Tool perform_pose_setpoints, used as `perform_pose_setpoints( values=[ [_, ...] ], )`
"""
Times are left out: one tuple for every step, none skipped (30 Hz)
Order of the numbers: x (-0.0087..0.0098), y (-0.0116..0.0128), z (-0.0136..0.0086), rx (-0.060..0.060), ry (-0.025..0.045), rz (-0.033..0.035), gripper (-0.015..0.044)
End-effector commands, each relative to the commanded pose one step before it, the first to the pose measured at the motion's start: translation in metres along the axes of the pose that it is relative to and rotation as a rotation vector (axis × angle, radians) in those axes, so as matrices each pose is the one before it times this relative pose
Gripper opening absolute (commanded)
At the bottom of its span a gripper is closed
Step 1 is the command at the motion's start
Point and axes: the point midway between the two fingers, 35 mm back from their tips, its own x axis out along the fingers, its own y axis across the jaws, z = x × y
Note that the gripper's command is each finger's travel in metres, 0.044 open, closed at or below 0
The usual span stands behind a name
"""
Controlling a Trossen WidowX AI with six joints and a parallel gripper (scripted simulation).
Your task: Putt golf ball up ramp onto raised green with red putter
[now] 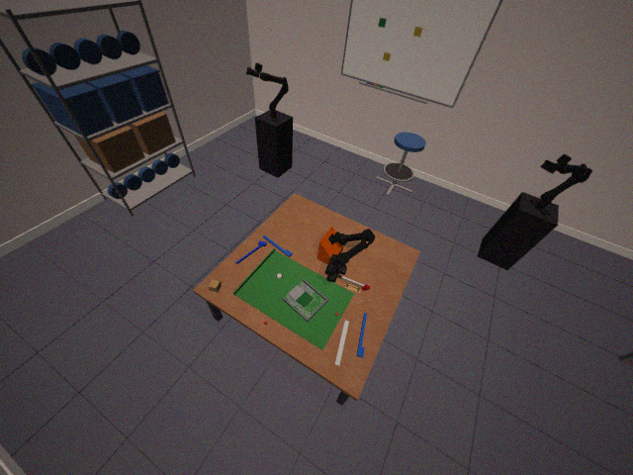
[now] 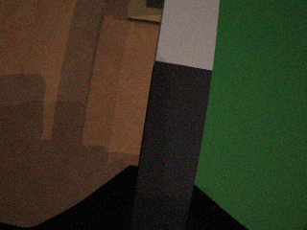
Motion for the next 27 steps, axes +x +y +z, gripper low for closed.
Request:
perform_pose_setpoints(
  values=[
    [-0.01777,-0.00271,0.00804,-0.0175,-0.00982,-0.01065,0.0],
    [-0.00388,0.00019,0.00118,0.0002,-0.00059,0.00006,0.0],
    [-0.0039,0.00024,0.00128,0.0002,-0.00083,-0.00002,0.0],
    [-0.00391,0.0003,0.00137,0.0002,-0.00106,-0.00011,0.0],
    [-0.00393,0.00035,0.00147,0.0002,-0.00129,-0.0002,0.0],
    [-0.00394,0.0004,0.00157,0.0002,-0.00151,-0.0003,0.0],
    [-0.00394,0.00045,0.00166,0.0002,-0.00173,-0.0004,0.0],
    [-0.00395,0.0005,0.00176,0.0002,-0.00195,-0.00052,0.0],
    [-0.00395,0.00054,0.00186,0.0002,-0.00217,-0.00063,0.0],
    [-0.00395,0.00058,0.00196,0.0002,-0.00238,-0.00076,0.0],
    [-0.0032,0.0005,0.00167,0.0002,-0.00208,-0.00071,0.0],
    [-0.00194,0.00032,0.00104,0.0001,-0.00133,-0.00047,0.0],
    [-0.00065,0.00011,0.00035,0.0,-0.00045,-0.00016,0.0],
    [0.0,0.0,0.0,0.0,0.0,0.0,0.0],
    [0.0066,-0.00013,-0.00742,0.0192,0.01219,0.00724,0.0],
    [-0.00103,-0.00155,-0.00251,0.0147,0.0046,-0.00262,0.0],
    [-0.00172,-0.00259,-0.00419,0.0245,0.00754,-0.00439,0.0],
    [-0.00208,-0.00316,-0.00508,0.0298,0.00892,-0.00535,0.0],
    [-0.00206,-0.00321,-0.00508,0.0298,0.0087,-0.00538,0.0],
    [-0.00205,-0.00326,-0.00508,0.0299,0.00847,-0.0054,0.0],
    [-0.00203,-0.00331,-0.00508,0.0299,0.00825,-0.00541,0.0],
    [-0.00201,-0.00336,-0.00508,0.03,0.00803,-0.00542,0.0],
    [-0.00199,-0.00341,-0.00508,0.03,0.00781,-0.00541,0.0],
    [-0.00197,-0.00346,-0.00508,0.0301,0.00759,-0.00541,0.0],
    [-0.00192,-0.00308,-0.00474,0.0306,0.00735,-0.00514,0.0],
    [-0.0019,-0.00314,-0.00473,0.0307,0.00715,-0.00514,0.0],
    [-0.00188,-0.00319,-0.00471,0.0307,0.00695,-0.00513,0.0]
  ],
)
